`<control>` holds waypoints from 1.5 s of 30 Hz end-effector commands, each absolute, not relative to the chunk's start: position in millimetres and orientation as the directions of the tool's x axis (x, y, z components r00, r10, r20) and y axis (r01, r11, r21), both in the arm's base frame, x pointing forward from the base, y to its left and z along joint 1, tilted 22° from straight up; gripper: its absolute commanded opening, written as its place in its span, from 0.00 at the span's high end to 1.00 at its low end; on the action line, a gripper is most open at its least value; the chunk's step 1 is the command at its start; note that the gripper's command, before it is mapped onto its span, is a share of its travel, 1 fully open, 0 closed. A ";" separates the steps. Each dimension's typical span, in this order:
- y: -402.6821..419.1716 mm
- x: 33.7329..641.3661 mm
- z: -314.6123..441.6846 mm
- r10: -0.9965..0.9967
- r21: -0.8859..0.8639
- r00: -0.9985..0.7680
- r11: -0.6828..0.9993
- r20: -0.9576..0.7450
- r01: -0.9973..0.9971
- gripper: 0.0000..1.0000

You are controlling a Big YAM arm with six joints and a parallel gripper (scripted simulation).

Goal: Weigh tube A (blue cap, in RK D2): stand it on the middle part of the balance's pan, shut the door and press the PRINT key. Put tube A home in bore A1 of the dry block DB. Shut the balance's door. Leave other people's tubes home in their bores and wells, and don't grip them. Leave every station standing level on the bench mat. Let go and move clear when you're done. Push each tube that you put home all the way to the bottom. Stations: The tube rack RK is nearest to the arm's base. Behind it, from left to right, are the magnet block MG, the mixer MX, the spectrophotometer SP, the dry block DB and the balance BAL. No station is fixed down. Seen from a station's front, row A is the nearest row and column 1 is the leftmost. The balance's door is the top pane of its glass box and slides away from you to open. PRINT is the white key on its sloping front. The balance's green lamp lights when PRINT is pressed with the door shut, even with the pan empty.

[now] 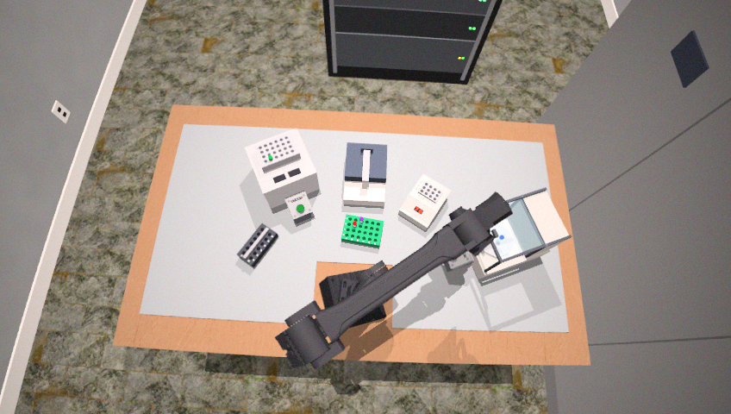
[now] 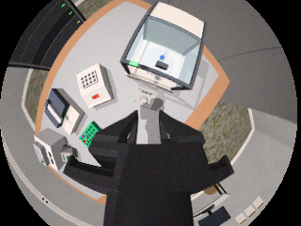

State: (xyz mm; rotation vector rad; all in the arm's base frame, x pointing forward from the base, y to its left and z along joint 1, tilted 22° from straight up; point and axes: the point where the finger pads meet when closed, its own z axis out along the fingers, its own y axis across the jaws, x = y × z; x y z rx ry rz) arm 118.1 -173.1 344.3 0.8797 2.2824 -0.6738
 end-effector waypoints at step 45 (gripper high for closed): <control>-247.1 150.7 382.4 -0.440 -0.392 -0.898 0.822 0.024 -0.413 0.70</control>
